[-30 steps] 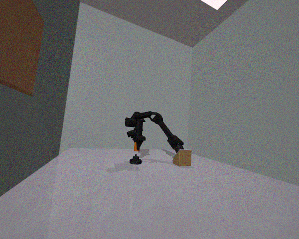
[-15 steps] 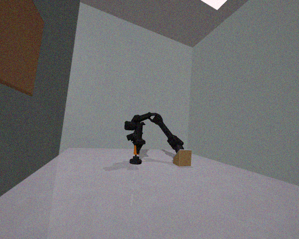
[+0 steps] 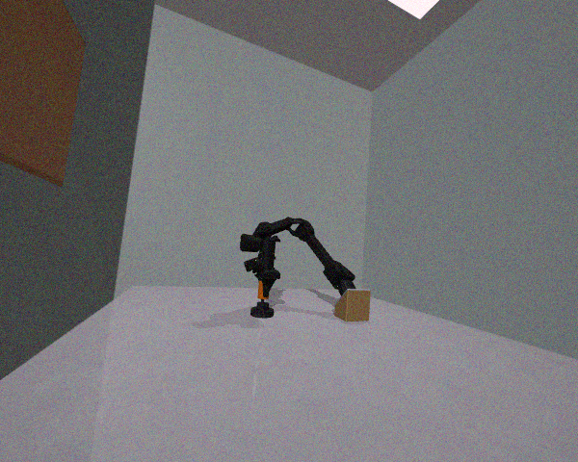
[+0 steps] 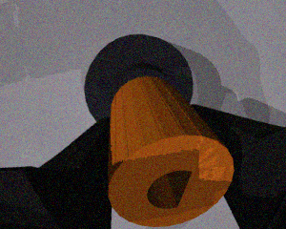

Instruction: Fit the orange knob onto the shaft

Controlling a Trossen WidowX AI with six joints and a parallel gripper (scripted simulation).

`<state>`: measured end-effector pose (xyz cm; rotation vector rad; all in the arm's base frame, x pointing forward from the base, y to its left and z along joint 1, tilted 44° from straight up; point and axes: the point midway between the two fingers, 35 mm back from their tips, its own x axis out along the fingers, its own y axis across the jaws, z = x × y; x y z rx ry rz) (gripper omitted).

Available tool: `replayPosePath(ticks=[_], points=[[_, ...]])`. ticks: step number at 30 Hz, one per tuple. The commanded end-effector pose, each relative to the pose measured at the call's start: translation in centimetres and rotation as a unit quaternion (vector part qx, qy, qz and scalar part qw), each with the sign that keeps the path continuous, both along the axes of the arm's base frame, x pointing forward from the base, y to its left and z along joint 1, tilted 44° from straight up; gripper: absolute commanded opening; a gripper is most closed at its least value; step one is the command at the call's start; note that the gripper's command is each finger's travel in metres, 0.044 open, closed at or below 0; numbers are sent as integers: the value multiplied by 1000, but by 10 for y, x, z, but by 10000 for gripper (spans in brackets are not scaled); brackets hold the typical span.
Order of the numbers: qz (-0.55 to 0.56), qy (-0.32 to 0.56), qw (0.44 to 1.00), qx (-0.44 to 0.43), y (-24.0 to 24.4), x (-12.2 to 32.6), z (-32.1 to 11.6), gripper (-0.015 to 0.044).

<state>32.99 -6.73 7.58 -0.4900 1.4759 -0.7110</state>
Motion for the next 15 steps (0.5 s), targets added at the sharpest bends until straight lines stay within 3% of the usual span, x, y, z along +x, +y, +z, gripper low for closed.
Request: replayPosePath(ticks=[1,15], points=[[2,1,1000,-2,-1,-1,0,0],[33,31,999,0,2,-3,4,0]])
